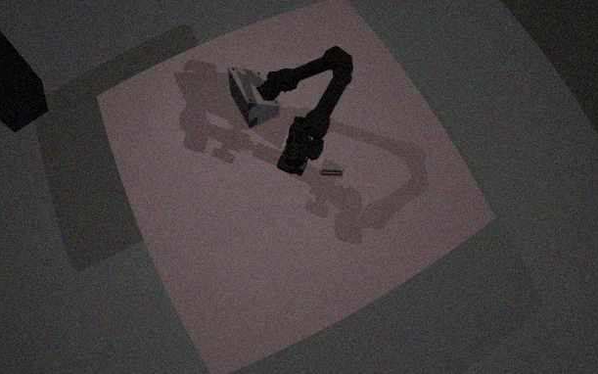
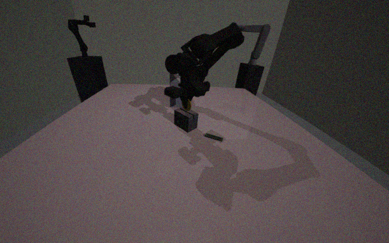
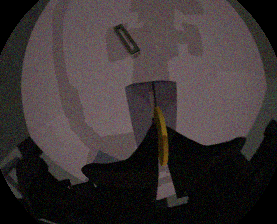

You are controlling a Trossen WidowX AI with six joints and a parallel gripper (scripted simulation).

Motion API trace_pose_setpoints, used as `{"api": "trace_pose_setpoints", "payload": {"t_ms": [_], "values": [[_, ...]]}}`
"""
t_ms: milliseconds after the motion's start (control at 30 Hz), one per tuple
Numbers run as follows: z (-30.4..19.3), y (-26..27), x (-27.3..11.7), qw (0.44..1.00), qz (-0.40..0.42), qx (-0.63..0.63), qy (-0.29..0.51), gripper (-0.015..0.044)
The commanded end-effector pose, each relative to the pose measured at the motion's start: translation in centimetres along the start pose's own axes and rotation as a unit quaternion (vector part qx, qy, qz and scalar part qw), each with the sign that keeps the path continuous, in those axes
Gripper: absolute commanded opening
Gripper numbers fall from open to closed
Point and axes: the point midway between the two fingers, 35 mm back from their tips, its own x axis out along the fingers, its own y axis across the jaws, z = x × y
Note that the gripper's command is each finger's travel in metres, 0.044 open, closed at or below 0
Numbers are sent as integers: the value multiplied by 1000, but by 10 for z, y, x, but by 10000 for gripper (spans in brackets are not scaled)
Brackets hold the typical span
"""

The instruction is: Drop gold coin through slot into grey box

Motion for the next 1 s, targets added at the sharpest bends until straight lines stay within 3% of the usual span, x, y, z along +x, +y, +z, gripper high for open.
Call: {"api": "trace_pose_setpoints", "payload": {"t_ms": [0,133,333,633,967], "values": [[0,0,3,1000,1,2,-2,0],[0,1,4,1000,1,2,-2,0],[0,0,2,1000,0,0,0,157],[0,0,2,1000,0,0,0,161],[-1,1,-36,1000,1,2,0,423]]}}
